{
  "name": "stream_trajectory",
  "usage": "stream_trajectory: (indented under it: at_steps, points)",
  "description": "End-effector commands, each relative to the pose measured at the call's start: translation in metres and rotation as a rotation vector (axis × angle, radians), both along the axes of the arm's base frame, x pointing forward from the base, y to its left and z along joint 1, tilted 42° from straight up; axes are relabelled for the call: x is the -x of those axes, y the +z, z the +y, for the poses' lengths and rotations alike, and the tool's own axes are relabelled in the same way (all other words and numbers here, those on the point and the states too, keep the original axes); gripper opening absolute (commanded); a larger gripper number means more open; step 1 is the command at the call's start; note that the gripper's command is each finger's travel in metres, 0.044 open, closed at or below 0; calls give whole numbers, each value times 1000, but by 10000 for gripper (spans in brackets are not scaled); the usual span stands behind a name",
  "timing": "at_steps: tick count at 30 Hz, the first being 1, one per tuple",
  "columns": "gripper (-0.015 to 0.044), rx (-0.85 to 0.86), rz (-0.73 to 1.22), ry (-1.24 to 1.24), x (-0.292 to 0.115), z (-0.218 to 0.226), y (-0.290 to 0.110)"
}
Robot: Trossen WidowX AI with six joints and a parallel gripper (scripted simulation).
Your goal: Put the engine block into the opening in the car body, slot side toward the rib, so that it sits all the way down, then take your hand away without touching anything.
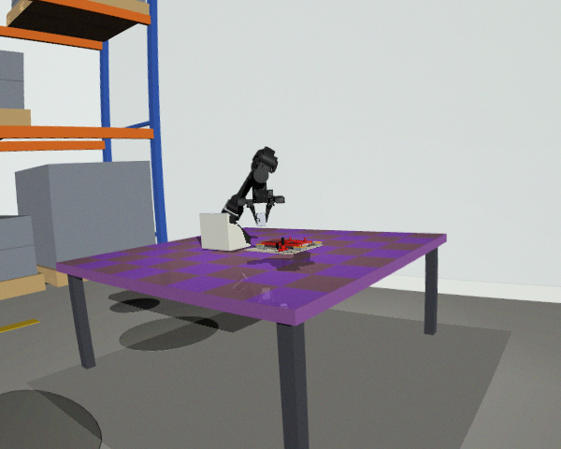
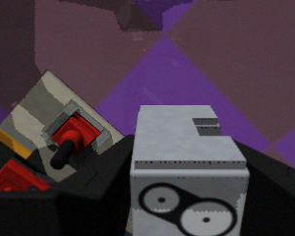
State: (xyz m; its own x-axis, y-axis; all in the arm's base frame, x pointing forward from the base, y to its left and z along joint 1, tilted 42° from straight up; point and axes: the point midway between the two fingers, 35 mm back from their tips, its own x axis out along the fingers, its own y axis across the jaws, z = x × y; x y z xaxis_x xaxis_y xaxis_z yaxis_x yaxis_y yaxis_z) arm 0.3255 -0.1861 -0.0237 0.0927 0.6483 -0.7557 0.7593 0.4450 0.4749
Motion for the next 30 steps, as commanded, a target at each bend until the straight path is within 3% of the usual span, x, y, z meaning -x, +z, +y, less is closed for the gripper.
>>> stream_trajectory:
  at_steps: [1, 30]
  points:
    - [0, 14, -84, 91, 0, 1, 1]
    - [0, 109, -735, 852, 0, 4, -4]
